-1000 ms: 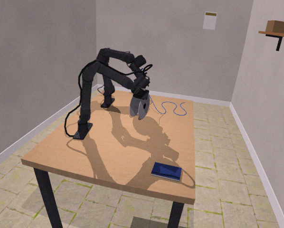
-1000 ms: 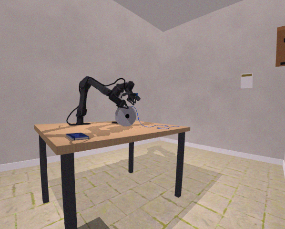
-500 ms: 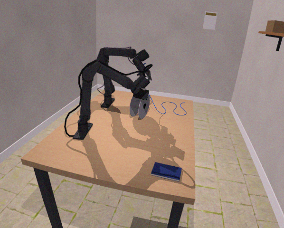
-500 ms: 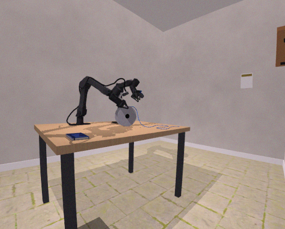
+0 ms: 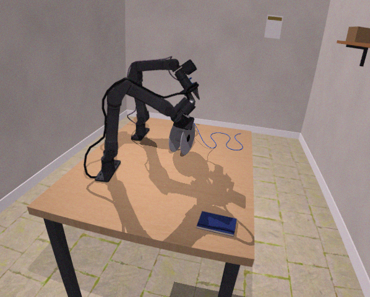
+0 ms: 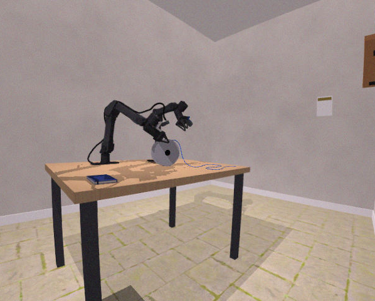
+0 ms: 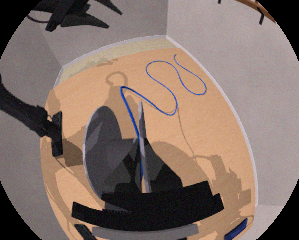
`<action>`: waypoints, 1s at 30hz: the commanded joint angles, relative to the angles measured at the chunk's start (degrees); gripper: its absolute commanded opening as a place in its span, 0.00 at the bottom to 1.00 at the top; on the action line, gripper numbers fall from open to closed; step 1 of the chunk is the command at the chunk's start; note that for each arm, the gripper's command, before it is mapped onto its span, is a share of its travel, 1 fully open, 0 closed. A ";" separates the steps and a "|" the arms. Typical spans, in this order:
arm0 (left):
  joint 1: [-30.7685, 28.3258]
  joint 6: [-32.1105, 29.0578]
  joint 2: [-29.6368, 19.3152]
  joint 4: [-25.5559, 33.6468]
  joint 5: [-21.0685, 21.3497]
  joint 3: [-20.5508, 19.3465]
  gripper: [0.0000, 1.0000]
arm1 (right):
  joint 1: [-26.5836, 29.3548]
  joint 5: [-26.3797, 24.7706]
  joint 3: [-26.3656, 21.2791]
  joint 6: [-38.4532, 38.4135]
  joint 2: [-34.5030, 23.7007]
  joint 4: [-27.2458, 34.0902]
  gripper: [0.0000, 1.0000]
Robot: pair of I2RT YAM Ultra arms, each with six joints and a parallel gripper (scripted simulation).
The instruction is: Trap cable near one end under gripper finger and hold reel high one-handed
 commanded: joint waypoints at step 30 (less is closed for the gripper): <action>-0.17 2.90 -1.94 2.78 -0.18 -1.68 0.30 | -0.65 -0.75 2.85 0.10 -2.29 -2.11 0.00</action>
